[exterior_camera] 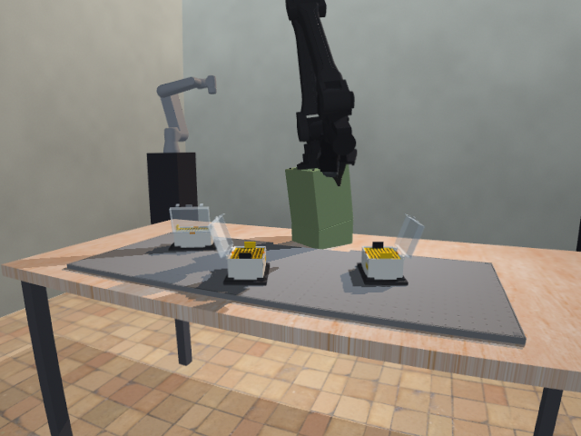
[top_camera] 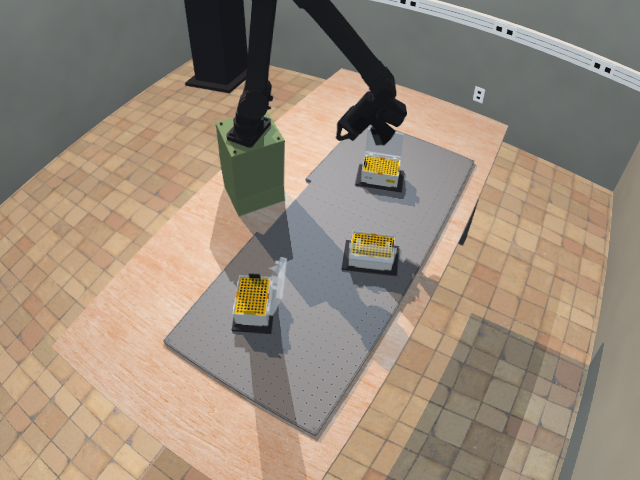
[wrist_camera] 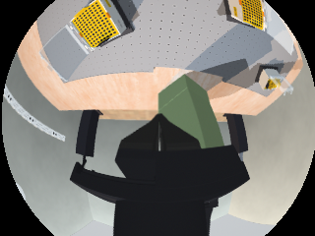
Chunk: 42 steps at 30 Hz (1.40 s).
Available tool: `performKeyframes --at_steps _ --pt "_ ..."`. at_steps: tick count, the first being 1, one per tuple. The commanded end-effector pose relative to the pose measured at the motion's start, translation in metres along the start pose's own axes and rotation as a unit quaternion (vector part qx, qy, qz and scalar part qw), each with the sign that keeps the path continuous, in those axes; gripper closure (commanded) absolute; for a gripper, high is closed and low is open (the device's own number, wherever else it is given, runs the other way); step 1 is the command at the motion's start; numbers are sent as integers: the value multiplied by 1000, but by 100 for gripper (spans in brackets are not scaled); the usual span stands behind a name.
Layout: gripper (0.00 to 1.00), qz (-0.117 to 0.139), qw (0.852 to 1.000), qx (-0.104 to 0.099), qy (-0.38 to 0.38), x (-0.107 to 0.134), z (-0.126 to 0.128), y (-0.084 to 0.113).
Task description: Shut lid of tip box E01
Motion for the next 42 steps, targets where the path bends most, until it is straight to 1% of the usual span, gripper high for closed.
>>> performKeyframes --at_steps 1,26,27,28,30,31,42 --pt "100 -23 1000 -12 2 -10 13 12" --pt "100 -23 1000 -12 2 -10 13 12" --pt "100 -10 1000 -5 1 -10 8 -2" --pt "100 -5 1000 -3 0 -11 4 -9" --pt "100 -5 1000 -3 0 -11 4 -9" --pt "100 -1 1000 -2 -1 -12 0 -17" --pt "100 -3 1000 -3 0 -40 5 -63"
Point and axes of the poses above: the point where the finger pads meet when closed, its own y axis back along the fingers, its own z axis across the jaws, x = y × z, the point moved 4 cm from there along y, back along the fingers, and after that the axes turned 8 degrees about -y, right-handed, at the moved point
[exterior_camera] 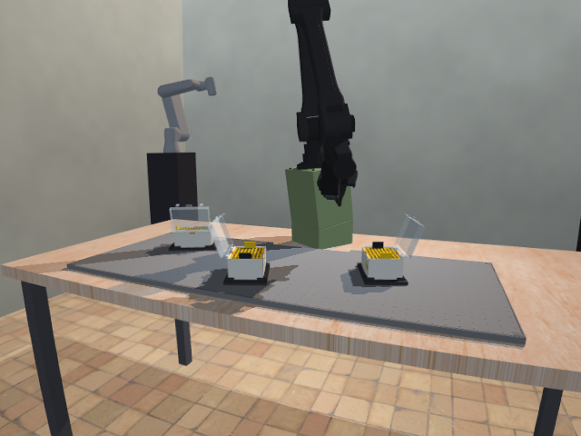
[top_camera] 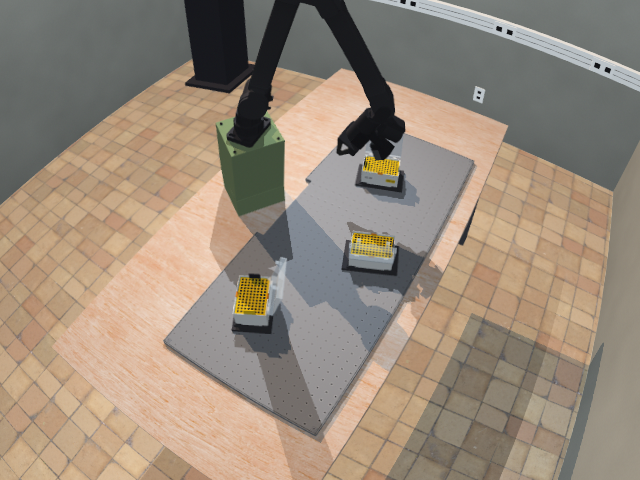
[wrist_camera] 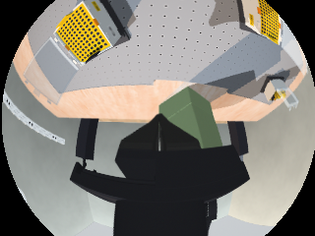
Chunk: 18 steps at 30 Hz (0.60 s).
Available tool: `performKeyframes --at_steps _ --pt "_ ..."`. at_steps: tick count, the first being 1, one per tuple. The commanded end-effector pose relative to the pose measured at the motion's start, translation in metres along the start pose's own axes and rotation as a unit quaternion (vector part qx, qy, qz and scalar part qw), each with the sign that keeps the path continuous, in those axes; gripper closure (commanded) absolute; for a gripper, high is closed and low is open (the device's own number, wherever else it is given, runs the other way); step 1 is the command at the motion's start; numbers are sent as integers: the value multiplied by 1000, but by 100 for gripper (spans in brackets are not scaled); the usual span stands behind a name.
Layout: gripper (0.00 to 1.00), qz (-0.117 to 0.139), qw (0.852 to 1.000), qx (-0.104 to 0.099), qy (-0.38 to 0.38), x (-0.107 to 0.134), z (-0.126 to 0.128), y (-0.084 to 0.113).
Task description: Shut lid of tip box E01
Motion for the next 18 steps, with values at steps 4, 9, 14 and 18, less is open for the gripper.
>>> performKeyframes --at_steps 4,9,14,18 --pt "100 -7 1000 -7 1 -24 2 -23" --pt "100 -8 1000 -8 1 -35 4 -40" --pt "100 -7 1000 -7 1 -46 5 -63" --pt "100 -6 1000 -6 1 -55 6 -81"
Point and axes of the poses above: the point where the finger pads meet when closed, its own y axis back along the fingers, its own z axis across the jaws, x = y × z, the point moved 4 cm from there along y, back along the fingers, and after that the axes turned 8 degrees about -y, right-handed, at the moved point
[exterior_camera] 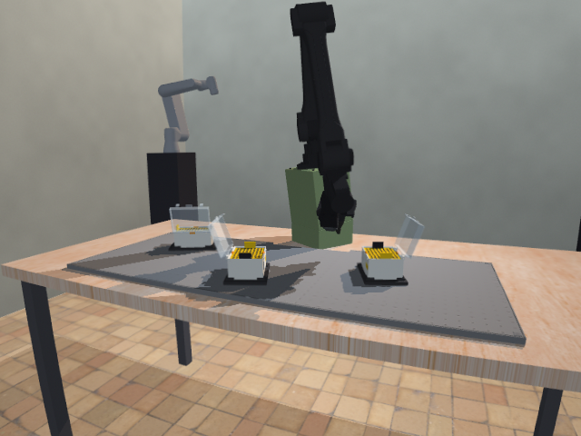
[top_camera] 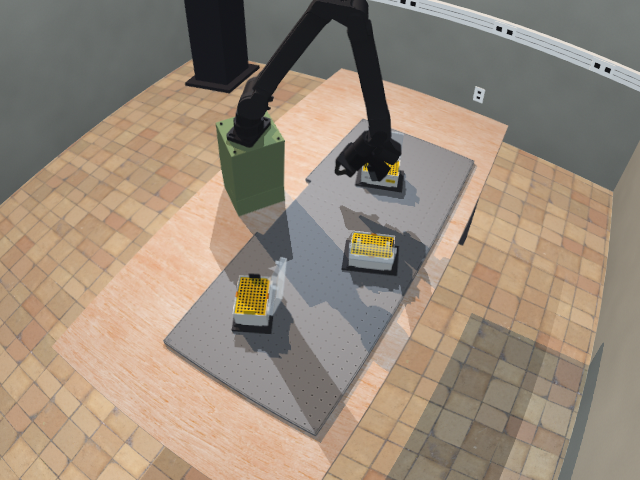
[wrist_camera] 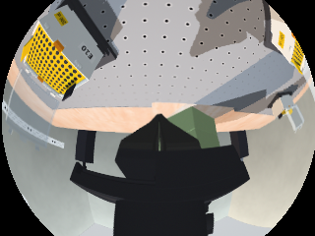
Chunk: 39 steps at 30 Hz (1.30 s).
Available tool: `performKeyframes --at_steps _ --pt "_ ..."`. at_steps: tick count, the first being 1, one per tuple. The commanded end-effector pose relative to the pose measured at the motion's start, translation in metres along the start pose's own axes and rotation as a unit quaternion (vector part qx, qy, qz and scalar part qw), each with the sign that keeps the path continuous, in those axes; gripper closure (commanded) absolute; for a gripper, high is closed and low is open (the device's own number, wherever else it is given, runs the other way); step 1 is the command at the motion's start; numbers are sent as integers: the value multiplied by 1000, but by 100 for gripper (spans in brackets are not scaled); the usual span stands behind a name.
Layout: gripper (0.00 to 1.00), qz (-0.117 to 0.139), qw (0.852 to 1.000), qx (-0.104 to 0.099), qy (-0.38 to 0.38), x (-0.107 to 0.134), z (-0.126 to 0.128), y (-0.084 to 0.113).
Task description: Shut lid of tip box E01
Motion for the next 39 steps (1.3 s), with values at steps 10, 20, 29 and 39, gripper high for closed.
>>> performKeyframes --at_steps 10,20,29,39 --pt "100 -7 1000 -7 2 -35 3 -45" --pt "100 -21 1000 -15 2 -43 7 -41" --pt "100 -7 1000 -8 1 -39 4 -52" --pt "100 -7 1000 -8 1 -39 4 -52"
Point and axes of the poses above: the point where the finger pads meet when closed, its own y axis back along the fingers, its own z axis across the jaws, x = y × z, the point moved 4 cm from there along y, back along the fingers, and after that the axes turned 8 degrees about -y, right-handed, at the moved point
